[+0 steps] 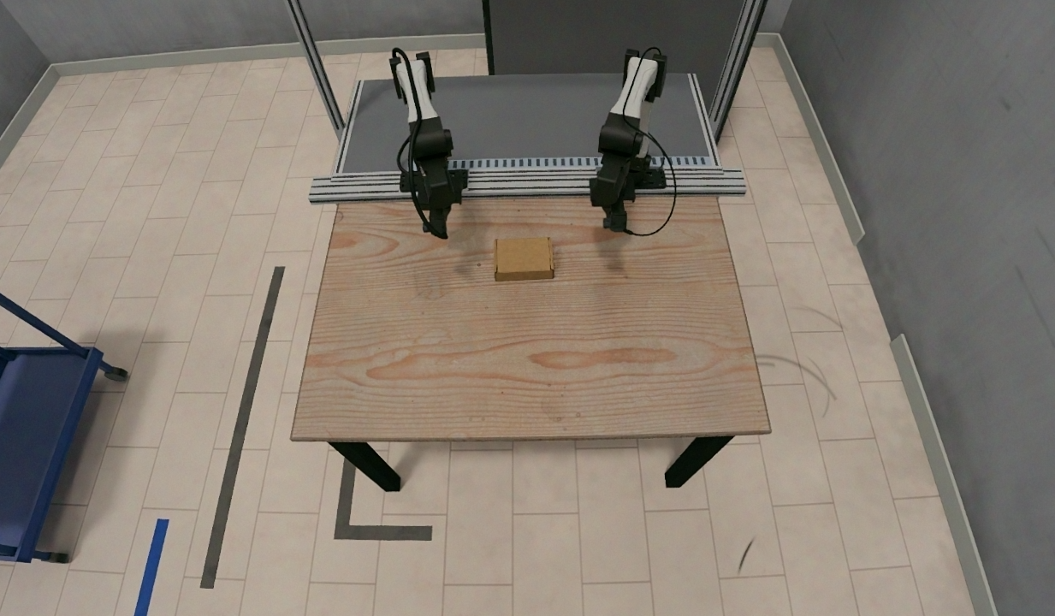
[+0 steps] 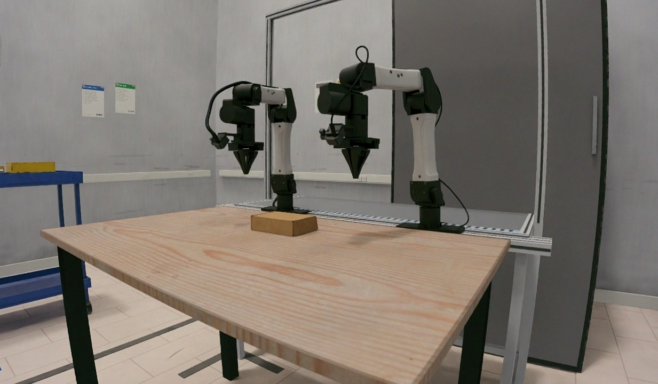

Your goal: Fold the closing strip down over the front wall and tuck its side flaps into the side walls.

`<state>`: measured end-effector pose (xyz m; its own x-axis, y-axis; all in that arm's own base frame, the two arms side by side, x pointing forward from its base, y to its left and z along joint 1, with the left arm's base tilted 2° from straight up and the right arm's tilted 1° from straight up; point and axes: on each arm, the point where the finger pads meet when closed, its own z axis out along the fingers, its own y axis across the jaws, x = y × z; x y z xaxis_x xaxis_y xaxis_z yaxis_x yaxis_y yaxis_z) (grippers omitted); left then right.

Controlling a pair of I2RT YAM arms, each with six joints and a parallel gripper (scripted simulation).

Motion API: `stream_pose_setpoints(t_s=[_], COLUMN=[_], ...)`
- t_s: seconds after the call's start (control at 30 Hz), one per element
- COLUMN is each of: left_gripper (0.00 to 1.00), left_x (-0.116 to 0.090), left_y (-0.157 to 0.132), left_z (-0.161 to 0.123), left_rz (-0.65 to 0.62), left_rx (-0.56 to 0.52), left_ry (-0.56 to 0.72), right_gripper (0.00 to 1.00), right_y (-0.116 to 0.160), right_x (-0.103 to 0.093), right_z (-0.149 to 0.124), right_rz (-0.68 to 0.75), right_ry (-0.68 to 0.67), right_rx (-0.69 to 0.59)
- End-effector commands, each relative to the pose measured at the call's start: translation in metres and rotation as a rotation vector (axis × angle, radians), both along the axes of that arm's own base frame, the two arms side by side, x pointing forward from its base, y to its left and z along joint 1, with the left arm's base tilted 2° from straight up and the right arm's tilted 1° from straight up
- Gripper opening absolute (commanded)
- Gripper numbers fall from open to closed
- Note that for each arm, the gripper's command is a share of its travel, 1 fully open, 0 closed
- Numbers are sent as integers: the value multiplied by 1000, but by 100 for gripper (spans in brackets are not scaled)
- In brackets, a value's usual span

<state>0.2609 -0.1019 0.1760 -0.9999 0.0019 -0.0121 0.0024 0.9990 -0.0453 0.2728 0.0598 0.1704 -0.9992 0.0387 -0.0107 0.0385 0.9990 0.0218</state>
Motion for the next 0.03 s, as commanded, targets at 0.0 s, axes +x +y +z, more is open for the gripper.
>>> stream_pose_setpoints(t_s=[0.0], left_gripper=[1], left_x=[0], left_y=[2], left_z=[4], left_rz=[8], left_rx=[2], left_ry=[-12], right_gripper=[1], right_y=[-2], right_x=[0], right_z=[3], right_rz=[-12], right_ry=[-9], right_rx=[-3])
